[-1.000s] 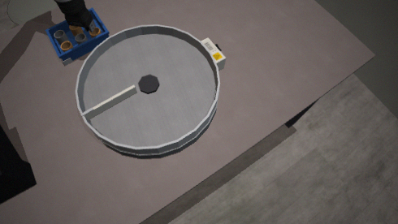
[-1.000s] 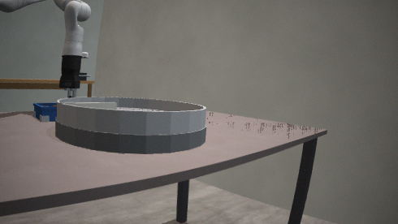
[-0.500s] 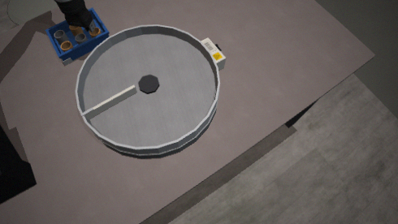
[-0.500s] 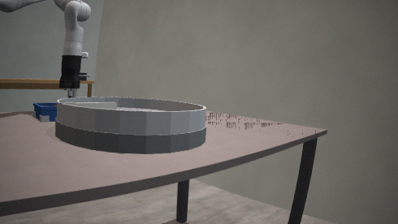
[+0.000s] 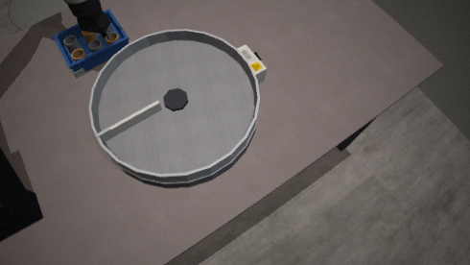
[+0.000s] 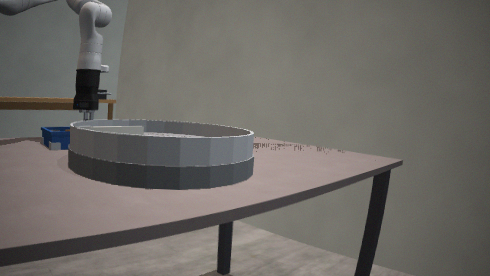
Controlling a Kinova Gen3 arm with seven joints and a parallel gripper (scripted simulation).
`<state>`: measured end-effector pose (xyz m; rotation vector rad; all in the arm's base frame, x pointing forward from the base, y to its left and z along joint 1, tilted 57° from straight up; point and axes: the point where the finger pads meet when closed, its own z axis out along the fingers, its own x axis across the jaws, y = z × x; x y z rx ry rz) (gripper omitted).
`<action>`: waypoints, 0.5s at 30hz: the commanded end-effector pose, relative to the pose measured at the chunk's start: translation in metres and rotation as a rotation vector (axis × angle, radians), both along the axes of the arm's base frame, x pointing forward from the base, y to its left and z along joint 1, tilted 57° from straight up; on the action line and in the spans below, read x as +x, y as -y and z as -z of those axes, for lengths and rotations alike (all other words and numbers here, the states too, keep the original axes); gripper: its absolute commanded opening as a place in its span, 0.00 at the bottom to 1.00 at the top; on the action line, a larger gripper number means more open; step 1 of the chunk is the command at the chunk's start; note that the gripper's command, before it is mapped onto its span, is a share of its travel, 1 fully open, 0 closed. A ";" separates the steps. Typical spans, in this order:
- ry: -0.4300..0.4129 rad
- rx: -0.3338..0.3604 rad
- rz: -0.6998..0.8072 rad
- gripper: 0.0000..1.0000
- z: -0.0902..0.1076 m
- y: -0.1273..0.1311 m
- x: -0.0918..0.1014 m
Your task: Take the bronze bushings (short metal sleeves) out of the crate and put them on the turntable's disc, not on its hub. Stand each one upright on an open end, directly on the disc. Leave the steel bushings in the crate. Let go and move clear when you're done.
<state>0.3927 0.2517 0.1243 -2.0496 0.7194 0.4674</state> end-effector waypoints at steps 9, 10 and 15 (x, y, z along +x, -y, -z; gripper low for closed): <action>0.001 0.001 -0.002 0.36 0.010 -0.014 -0.003; 0.001 0.000 -0.002 0.36 0.010 -0.015 -0.003; 0.001 0.000 -0.002 0.36 0.013 -0.019 -0.003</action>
